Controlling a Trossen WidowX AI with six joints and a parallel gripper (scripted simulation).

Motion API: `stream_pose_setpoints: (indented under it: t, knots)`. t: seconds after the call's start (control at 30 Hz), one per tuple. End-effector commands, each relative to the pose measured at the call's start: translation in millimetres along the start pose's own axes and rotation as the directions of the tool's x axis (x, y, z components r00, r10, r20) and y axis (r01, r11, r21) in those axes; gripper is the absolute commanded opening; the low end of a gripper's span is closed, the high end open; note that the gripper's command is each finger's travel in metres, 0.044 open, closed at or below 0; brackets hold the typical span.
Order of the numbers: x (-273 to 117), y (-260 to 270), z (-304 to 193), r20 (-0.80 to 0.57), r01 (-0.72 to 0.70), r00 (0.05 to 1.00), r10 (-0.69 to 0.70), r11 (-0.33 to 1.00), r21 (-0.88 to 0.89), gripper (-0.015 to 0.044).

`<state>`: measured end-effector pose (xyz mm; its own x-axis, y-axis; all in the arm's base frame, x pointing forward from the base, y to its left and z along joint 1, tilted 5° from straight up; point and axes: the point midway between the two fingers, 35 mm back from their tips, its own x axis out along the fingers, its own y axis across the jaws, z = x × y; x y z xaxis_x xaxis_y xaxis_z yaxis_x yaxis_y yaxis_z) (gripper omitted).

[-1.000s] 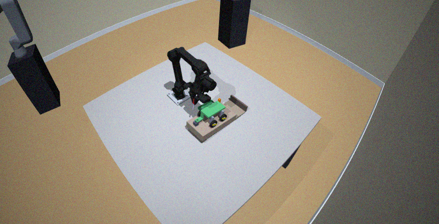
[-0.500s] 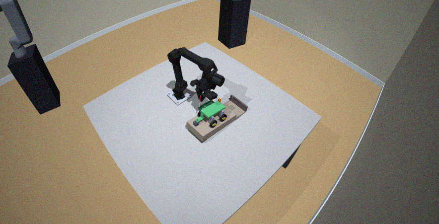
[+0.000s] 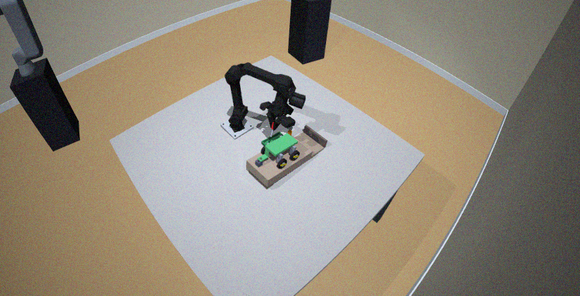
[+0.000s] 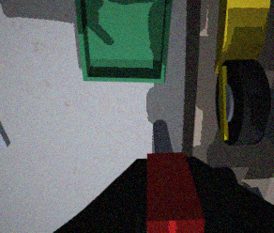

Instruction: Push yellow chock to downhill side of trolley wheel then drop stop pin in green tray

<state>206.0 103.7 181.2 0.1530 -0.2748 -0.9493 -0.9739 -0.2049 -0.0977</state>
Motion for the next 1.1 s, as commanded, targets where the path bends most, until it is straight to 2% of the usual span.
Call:
stream_pose_setpoints:
  t: [0.0, 0.37, 0.7, 1.07]
  knots:
    - [-2, 1, 16, 0.003, -0.002, 1.0, 0.002, 1.0, 0.005, 0.0]
    - [-4, 3, 36, 0.008, -0.002, 1.0, 0.002, 1.0, -0.014, 0.0]
    - [-4, 4, 33, 0.066, 0.03, 0.998, -0.01, 0.955, -0.296, 0.0]
    - [-3, 4, 31, 0.131, 0.086, 0.991, -0.011, 0.807, -0.584, 0.0]
